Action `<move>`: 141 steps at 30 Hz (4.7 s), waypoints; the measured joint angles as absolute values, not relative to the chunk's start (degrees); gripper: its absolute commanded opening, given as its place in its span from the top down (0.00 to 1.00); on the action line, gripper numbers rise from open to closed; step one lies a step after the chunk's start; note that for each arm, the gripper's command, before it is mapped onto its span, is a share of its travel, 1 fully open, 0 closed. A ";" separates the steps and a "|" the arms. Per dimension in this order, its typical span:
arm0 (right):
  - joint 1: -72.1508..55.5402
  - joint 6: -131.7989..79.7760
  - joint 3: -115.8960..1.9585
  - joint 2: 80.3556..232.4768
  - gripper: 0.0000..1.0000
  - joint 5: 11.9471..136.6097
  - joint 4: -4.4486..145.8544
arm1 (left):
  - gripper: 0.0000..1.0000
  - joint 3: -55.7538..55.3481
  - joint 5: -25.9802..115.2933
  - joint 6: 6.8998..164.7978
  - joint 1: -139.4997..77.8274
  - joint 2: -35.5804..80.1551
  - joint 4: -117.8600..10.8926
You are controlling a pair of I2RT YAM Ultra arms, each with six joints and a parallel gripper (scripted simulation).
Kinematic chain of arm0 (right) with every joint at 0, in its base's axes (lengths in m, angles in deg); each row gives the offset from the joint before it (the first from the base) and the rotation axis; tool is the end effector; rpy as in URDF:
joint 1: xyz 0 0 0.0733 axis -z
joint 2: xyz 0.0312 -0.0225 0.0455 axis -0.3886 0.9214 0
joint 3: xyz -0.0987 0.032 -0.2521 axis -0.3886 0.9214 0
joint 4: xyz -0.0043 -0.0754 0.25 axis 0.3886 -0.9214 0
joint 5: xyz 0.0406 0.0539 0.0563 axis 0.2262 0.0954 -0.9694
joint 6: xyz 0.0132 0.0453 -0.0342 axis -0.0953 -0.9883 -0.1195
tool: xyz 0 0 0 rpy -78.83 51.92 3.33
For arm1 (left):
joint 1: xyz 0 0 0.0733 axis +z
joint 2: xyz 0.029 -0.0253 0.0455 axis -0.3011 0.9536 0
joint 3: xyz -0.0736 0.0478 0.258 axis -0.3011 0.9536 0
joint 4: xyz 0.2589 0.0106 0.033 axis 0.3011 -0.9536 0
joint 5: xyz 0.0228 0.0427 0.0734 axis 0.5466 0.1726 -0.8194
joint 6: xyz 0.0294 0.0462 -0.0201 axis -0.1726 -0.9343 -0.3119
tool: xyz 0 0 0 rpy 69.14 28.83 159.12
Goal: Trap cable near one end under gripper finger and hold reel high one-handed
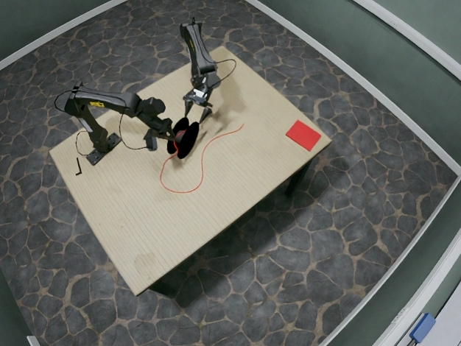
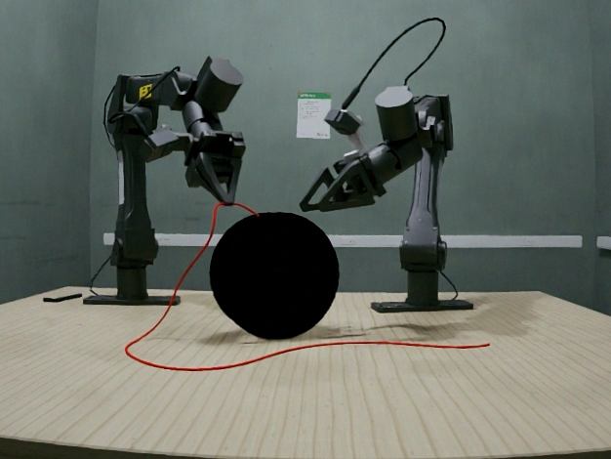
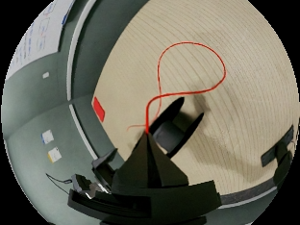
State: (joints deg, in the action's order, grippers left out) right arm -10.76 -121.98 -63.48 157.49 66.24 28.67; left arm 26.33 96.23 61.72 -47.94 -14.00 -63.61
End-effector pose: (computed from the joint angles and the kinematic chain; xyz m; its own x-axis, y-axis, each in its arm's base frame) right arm 0.2663 0.1737 0.3100 -0.4209 0.9071 0.0031 0.7040 0.3244 0.6318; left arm 0.1875 -0.1398 0.2668 -0.1186 0.4941 -0.8613 0.9756 0.2193 -0.0085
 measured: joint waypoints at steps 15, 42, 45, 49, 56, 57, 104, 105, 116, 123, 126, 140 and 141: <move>-11.13 -121.98 -63.50 156.22 1.00 66.31 27.58 | 0.25 26.48 96.23 61.72 -48.00 -14.02 -63.50; -11.13 -121.98 -64.26 156.33 1.00 66.33 26.64 | 0.25 26.42 96.08 61.74 -48.33 -13.70 -62.85; -11.13 -121.98 -64.26 156.33 1.00 66.33 26.64 | 0.25 26.51 95.93 61.83 -48.39 -13.63 -62.50; -11.13 -121.98 -64.26 156.33 1.00 66.33 26.82 | 0.25 26.81 95.47 62.11 -48.96 -13.11 -61.89; -11.13 -121.98 -63.91 156.31 1.00 66.33 27.10 | 0.25 27.16 94.33 63.21 -50.67 -11.55 -59.55; -11.13 -121.98 -63.93 156.33 1.00 66.33 27.12 | 0.25 27.16 94.14 63.40 -50.97 -11.23 -59.09; -11.13 -121.98 -64.22 156.27 1.00 66.33 26.73 | 0.25 28.26 89.04 68.54 -57.16 -3.51 -46.91; -11.13 -121.98 -64.20 156.27 1.00 66.33 26.71 | 0.25 28.26 89.04 68.54 -57.16 -3.51 -46.91; -11.13 -121.98 -64.20 156.27 1.00 66.33 26.90 | 0.44 28.39 89.04 68.54 -57.16 -3.75 -47.11; -11.13 -121.98 -64.20 156.27 1.00 66.33 26.90 | 0.66 28.41 89.04 68.54 -57.16 -3.75 -47.11; -11.13 -121.98 -64.20 156.27 1.00 66.33 26.90 | 0.72 28.41 89.04 68.54 -57.16 -3.75 -47.11; -11.13 -121.98 -64.04 156.22 1.00 66.35 27.16 | 1.00 28.41 89.15 68.54 -57.12 -3.73 -47.13; -11.13 -121.98 -63.96 156.29 1.00 66.37 27.14 | 1.00 28.41 89.15 68.54 -57.12 -3.73 -47.15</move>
State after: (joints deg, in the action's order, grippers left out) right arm -11.13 -121.98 -63.96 156.29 66.37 27.14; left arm 28.41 89.15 68.54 -57.12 -3.73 -47.15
